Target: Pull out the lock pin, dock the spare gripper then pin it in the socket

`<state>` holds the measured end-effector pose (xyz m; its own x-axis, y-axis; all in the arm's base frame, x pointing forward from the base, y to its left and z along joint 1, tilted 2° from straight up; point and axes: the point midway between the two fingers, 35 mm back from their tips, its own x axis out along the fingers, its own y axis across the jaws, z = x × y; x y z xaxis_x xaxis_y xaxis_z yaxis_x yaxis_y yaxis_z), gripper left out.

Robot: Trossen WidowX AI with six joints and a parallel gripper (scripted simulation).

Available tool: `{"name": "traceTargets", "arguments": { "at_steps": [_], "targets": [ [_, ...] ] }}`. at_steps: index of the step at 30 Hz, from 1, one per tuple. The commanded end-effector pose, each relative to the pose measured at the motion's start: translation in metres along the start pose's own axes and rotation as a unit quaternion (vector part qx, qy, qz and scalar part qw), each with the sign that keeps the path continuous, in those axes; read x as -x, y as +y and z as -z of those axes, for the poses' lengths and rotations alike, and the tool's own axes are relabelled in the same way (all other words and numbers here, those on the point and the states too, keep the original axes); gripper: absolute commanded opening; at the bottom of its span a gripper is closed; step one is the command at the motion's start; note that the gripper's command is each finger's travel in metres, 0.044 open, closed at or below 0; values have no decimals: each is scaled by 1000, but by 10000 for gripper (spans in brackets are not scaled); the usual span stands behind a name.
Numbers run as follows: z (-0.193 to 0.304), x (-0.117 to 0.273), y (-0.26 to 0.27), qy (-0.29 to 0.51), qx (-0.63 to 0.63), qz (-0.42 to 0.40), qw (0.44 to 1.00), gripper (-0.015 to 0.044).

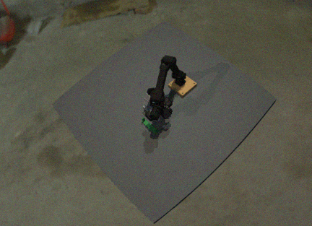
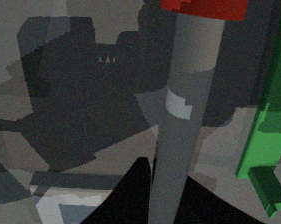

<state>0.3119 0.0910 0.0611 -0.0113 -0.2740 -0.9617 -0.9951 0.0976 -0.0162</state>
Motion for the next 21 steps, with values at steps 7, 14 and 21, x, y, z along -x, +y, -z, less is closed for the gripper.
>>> {"name": "traceTargets", "arguments": {
  "at_steps": [7, 14, 21],
  "targets": [
    [7, -2, -1, 0, 2, 0, 1000, 0],
    [11, -3, 1, 0, 2, -1, 1000, 0],
    [15, -4, 0, 0, 2, -2, 1000, 0]
  ]
}}
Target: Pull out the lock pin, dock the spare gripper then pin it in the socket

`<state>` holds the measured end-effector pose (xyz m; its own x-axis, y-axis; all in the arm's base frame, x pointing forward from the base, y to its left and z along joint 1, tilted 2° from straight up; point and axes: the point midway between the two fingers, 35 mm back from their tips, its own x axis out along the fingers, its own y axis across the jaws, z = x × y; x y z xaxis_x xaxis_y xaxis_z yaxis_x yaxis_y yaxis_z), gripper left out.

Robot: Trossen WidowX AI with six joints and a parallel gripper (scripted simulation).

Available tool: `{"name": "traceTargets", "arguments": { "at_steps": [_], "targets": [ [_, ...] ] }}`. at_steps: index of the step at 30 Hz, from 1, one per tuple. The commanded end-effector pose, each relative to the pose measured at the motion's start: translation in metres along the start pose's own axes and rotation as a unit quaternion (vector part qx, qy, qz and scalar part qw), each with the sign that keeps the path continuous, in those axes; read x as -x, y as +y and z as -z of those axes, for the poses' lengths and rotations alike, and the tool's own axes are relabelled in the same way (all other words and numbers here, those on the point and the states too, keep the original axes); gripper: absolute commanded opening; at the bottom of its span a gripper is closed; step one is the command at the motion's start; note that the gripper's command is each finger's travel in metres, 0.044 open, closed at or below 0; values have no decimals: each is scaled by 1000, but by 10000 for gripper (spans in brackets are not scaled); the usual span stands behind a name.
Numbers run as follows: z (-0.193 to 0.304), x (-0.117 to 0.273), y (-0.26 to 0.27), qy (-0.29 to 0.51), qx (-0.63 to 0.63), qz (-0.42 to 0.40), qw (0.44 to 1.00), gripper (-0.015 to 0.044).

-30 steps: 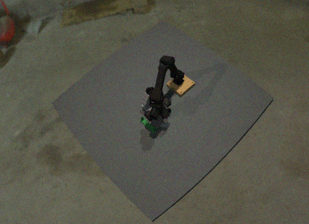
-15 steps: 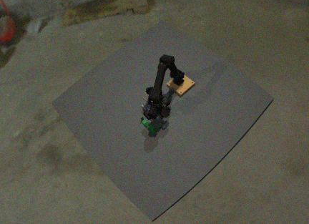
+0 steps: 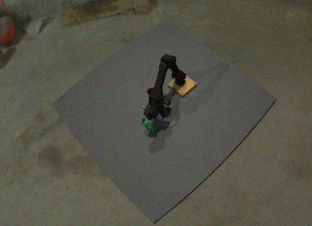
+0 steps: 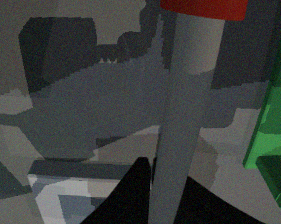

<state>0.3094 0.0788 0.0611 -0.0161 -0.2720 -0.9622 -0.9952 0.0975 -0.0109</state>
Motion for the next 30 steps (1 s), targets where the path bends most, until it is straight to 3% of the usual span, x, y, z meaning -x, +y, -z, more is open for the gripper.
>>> {"name": "traceTargets", "arguments": {
  "at_steps": [1, 30],
  "targets": [
    [3, 0, -2, 1, 1, 1, 1000, 0],
    [20, -5, -1, 0, 3, -4, 1000, 0]
  ]
}}
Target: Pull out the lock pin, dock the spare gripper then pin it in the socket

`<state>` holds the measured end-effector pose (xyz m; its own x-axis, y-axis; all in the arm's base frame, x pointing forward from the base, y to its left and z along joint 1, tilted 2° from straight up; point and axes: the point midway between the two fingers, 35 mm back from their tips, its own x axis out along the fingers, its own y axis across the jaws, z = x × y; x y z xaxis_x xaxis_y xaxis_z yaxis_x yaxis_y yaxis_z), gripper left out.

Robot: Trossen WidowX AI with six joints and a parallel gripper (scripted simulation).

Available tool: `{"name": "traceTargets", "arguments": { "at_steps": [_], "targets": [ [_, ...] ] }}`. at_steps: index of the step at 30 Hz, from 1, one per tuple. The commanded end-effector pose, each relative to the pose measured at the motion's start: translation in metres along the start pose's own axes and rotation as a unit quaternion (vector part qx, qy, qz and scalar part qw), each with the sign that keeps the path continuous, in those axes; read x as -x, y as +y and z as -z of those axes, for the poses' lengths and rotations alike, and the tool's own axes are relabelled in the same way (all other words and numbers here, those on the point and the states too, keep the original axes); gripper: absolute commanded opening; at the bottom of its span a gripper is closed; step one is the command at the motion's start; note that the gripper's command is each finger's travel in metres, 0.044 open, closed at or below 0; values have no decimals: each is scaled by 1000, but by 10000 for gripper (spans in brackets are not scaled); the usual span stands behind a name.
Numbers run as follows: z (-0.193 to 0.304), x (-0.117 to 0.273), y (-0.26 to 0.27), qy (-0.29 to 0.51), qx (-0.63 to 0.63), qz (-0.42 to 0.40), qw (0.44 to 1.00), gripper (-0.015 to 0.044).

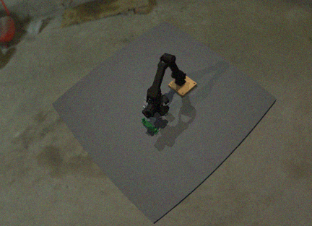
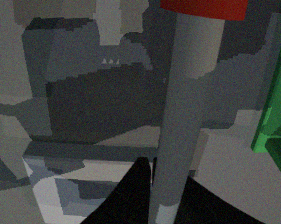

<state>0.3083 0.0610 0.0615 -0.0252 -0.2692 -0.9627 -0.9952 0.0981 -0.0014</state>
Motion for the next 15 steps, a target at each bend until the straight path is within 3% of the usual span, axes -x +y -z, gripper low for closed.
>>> {"name": "traceTargets", "arguments": {
  "at_steps": [1, 15],
  "targets": [
    [4, -1, -1, 1, 2, 1, 1000, 0],
    [11, -3, -1, 1, 2, -1, 1000, 0]
  ]
}}
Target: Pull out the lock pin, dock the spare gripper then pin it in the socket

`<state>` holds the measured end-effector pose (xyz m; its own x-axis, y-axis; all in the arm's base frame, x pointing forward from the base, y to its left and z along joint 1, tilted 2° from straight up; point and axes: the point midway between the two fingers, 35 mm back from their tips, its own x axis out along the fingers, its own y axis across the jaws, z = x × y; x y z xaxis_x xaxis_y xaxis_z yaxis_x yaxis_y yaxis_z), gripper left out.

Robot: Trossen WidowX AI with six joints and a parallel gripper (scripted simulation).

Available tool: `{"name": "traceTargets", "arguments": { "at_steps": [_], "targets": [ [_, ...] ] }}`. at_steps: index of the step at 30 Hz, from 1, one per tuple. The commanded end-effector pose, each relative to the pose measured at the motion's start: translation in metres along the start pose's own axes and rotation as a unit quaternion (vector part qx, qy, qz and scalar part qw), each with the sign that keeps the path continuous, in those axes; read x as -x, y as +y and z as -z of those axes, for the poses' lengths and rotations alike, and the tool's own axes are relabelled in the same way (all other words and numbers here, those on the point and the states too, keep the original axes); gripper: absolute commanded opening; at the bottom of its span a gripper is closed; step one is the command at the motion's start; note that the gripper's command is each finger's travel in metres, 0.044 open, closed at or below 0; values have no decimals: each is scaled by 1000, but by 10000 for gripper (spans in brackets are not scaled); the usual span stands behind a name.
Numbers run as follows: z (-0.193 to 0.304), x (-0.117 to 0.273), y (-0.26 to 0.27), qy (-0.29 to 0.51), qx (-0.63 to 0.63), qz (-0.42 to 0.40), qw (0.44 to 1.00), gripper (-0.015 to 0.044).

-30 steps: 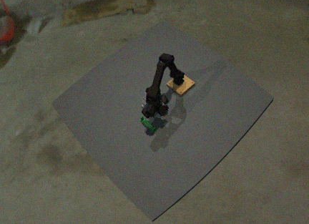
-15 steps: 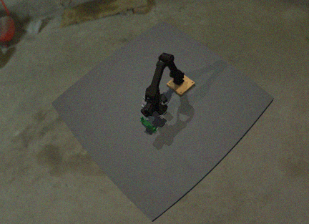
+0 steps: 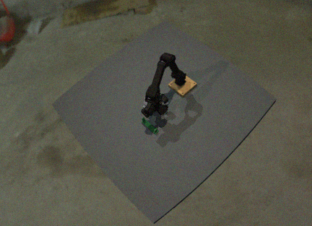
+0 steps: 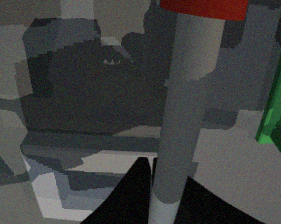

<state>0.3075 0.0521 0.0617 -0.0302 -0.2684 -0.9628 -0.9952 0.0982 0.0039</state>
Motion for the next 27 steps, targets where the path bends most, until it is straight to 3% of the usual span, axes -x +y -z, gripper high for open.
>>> {"name": "traceTargets", "arguments": {
  "at_steps": [1, 27],
  "targets": [
    [3, -1, -1, 1, 2, 1, 1000, 0],
    [18, -4, -1, 1, 3, -3, 1000, 0]
  ]
}}
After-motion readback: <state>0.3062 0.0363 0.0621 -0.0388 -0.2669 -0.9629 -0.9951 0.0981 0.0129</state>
